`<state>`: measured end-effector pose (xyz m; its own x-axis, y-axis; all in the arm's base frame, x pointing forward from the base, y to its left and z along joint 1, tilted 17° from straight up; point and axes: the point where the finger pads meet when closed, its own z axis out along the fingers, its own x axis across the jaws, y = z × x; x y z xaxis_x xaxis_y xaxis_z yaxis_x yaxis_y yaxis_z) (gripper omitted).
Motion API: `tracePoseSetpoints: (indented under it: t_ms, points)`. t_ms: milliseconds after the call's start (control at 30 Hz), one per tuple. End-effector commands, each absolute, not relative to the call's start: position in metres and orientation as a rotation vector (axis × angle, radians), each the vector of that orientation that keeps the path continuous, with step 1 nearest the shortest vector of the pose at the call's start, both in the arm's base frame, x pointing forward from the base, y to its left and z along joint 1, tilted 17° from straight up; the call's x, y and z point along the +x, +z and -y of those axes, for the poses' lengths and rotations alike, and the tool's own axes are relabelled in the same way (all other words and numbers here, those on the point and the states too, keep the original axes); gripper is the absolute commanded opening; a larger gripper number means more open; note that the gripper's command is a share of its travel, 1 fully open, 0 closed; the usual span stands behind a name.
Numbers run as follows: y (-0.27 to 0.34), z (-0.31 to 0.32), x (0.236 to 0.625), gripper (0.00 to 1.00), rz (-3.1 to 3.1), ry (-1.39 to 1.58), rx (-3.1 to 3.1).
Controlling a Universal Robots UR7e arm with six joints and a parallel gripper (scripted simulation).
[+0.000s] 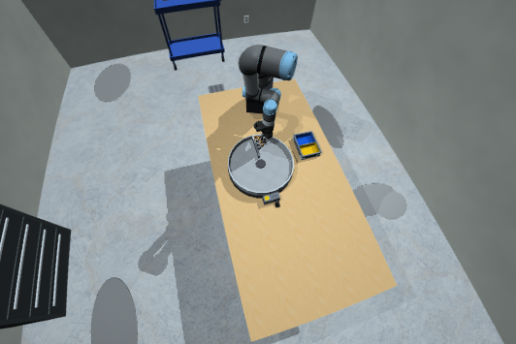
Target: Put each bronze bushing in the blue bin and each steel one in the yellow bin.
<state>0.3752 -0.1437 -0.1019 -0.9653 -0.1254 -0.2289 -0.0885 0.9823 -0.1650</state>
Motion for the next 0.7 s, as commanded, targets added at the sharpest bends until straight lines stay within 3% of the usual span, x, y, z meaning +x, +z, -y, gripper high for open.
tracePoseSetpoints:
  t_ms: [0,667]
  points:
    - [-0.114,0.146,0.378,0.40,-2.885,-0.227,-0.159]
    - [-0.128,0.148,0.382,0.40,-2.884,-0.228,-0.159]
